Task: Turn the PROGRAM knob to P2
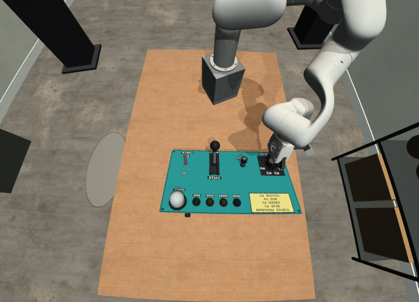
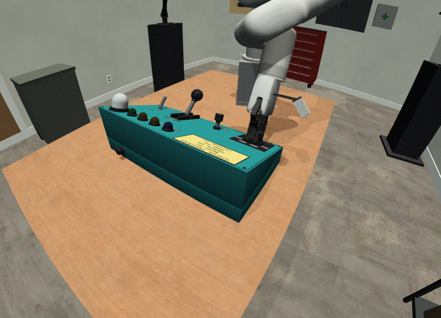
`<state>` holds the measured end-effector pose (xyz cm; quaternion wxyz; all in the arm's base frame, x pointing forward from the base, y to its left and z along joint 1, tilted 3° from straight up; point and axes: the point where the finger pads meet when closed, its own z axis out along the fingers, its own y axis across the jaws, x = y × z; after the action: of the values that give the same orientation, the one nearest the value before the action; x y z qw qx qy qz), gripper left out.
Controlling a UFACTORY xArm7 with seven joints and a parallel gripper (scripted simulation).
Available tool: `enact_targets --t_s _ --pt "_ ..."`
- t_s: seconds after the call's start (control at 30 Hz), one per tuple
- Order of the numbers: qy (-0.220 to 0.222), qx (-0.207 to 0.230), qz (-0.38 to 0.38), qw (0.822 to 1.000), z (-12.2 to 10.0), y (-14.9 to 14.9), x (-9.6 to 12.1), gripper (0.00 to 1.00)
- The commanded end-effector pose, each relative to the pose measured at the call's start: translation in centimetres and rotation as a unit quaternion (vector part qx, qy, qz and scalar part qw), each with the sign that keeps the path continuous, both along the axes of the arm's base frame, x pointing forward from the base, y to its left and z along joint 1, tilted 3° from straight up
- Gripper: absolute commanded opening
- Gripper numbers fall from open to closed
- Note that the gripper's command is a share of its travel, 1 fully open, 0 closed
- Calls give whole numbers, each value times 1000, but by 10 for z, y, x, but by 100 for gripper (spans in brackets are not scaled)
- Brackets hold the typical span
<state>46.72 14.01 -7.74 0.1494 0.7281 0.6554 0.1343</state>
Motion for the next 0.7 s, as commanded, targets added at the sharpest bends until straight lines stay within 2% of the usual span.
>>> enact_targets --t_s 0.0,0.33,0.37,0.67 --pt "-2 0 1 1000 1 0 1 0" --pt "-2 0 1 1000 1 0 1 0" --pt "-2 0 1 1000 1 0 1 76" --pt "-2 0 1 1000 1 0 1 76"
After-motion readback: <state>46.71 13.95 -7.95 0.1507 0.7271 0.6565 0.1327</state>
